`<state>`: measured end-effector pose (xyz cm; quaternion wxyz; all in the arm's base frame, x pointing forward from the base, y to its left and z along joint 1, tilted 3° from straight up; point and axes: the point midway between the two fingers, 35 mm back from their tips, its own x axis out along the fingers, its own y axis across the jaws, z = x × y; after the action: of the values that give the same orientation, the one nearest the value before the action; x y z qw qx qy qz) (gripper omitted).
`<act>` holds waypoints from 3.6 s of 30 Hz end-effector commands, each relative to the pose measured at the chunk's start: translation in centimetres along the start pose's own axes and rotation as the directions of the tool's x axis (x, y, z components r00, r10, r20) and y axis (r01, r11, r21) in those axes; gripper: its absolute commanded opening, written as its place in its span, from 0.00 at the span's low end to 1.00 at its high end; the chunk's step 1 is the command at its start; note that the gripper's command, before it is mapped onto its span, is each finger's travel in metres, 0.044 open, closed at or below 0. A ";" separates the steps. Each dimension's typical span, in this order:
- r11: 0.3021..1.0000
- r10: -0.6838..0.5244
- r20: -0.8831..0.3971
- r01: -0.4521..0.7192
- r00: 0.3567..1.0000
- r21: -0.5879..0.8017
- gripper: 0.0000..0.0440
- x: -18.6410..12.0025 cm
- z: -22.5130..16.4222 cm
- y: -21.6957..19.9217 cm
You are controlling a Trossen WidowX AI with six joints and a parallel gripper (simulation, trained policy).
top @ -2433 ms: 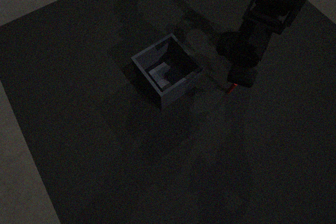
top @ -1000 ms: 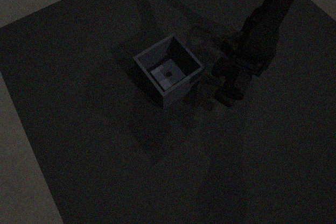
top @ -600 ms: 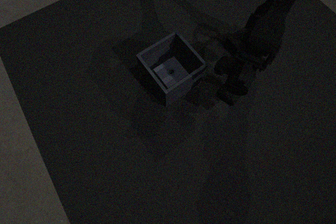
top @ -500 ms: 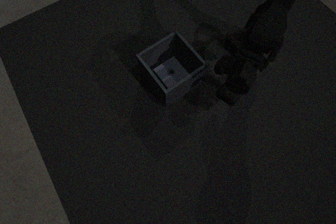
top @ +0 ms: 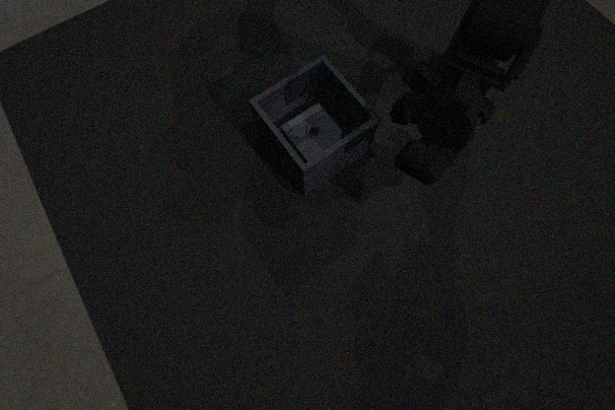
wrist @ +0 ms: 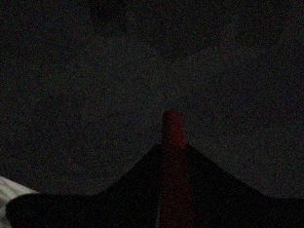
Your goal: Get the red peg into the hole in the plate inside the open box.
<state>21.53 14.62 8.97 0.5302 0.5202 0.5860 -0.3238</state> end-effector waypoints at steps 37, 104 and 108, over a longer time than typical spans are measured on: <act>0.995 0.093 0.230 -0.095 0.969 -0.003 0.00 -10.3 10.4 4.1; 0.992 -0.104 0.148 0.112 0.984 -0.050 0.28 -0.8 20.0 5.8; 0.994 -0.098 0.123 0.104 0.987 -0.043 0.28 -1.4 20.2 6.2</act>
<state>32.89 -2.62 7.07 0.5724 0.4524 0.5780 -0.3655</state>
